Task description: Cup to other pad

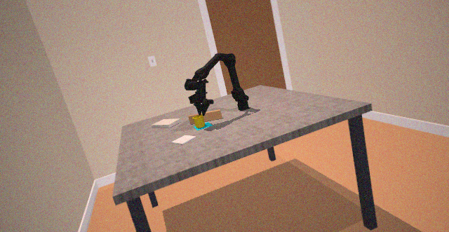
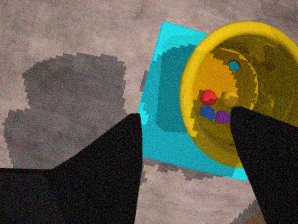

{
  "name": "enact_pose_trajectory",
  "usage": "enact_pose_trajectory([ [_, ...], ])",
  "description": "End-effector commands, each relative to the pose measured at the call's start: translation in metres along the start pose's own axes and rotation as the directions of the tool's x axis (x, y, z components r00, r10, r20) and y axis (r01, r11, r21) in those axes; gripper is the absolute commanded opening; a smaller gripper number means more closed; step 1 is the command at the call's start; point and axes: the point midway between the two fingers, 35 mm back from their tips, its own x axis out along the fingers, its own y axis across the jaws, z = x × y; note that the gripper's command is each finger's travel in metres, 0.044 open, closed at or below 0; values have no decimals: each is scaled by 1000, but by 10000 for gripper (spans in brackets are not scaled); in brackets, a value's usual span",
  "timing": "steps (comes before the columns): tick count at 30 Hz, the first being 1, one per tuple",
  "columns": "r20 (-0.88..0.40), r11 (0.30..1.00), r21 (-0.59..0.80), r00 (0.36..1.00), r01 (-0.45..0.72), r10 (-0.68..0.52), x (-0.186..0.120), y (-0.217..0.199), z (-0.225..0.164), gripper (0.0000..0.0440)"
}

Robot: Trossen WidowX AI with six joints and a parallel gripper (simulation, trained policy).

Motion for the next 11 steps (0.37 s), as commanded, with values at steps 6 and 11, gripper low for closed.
enact_pose_trajectory([
  [6,76,999,36,997,-16,13,-31,-2,6,278],
  [11,109,998,60,994,-18,11,-47,-6,11,396],
])
